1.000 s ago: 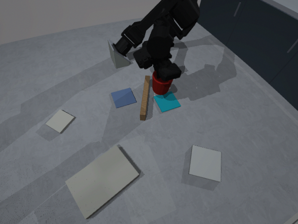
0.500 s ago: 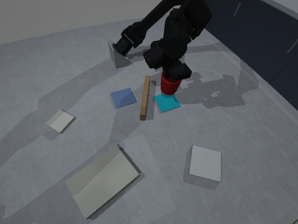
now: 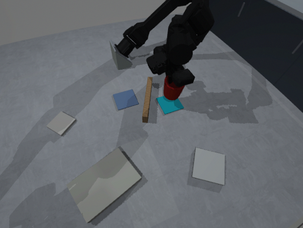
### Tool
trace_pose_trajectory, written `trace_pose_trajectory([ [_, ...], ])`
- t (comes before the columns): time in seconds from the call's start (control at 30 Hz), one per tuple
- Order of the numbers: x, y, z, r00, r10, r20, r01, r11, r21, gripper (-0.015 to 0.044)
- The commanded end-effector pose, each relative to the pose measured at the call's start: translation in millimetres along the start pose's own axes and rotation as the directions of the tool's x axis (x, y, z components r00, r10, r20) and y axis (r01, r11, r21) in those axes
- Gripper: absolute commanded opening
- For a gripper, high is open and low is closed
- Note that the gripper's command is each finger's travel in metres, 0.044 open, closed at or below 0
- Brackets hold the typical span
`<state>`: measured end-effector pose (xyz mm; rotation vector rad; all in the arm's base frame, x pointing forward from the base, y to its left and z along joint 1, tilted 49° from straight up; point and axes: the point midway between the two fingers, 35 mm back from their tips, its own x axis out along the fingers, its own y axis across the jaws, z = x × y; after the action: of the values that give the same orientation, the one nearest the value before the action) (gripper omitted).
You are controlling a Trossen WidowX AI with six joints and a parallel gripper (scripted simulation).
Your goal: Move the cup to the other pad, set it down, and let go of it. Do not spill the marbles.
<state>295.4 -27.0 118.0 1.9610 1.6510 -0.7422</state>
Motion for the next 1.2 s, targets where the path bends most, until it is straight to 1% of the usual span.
trace_pose_trajectory([
  [0.0,6.4,-1.7,-0.8,1.0,-0.005,-0.005,0.005,1.0,0.005,0.0],
  [1.17,48.1,-3.1,-2.6,1.0,-0.005,-0.007,0.005,1.0,0.004,0.0],
])
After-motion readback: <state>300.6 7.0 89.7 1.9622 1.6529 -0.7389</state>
